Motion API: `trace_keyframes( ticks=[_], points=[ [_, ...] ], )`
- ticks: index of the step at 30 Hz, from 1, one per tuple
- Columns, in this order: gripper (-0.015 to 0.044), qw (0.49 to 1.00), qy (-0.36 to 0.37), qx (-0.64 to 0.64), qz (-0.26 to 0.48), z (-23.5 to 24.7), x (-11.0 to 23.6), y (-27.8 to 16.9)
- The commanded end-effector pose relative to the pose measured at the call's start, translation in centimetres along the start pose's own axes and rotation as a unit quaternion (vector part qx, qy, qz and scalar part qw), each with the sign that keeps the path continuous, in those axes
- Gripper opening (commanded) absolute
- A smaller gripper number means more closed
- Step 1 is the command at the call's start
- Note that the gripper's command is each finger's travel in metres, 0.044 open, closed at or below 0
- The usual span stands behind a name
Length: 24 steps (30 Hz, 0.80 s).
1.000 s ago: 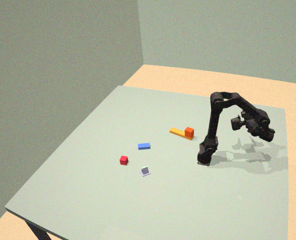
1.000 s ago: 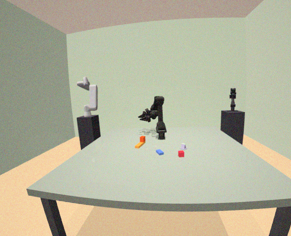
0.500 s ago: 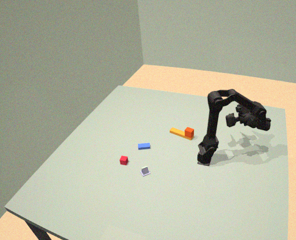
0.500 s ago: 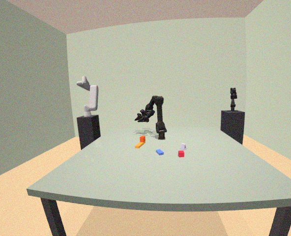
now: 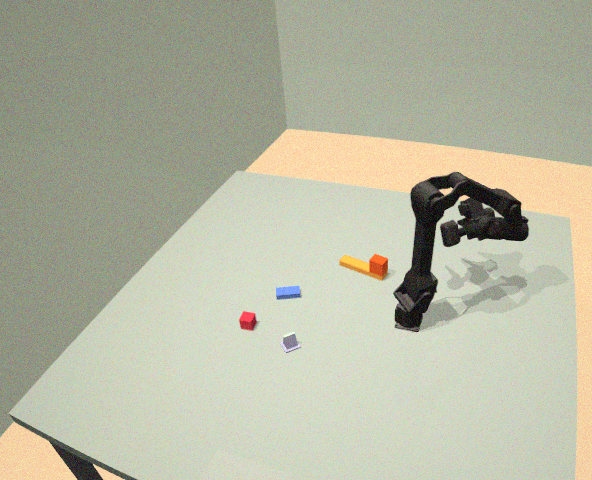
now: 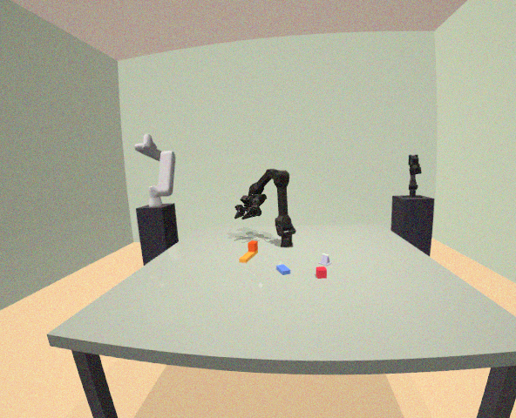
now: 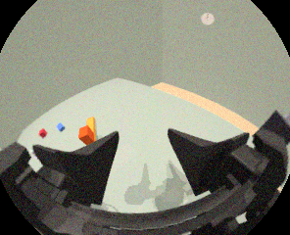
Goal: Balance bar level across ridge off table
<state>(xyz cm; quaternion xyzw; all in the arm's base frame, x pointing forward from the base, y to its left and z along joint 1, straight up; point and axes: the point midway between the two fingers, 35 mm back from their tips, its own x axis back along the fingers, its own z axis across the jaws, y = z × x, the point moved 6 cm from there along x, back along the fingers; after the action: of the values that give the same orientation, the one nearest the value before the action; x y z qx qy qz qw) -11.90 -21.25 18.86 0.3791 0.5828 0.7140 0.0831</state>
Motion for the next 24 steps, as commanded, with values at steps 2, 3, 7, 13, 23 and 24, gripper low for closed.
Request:
trace_keyframes(
  ticks=[2,3,7,13,23,24],
  points=[
    [0.0315,0.999,0.035,-0.004,0.030,0.2,-1.4,0.8],
    [0.0315,0.998,0.042,-0.005,0.035,0.3,-1.6,0.9],
    [0.0315,0.996,0.068,-0.008,0.057,0.7,-2.7,1.5],
    [0.0315,0.990,0.104,-0.007,0.090,1.5,-4.3,2.2],
    [0.0315,0.976,0.154,-0.008,0.152,2.8,-6.8,3.4],
    [0.0315,0.975,0.158,-0.008,0.159,3.0,-7.0,3.5]
  ],
)
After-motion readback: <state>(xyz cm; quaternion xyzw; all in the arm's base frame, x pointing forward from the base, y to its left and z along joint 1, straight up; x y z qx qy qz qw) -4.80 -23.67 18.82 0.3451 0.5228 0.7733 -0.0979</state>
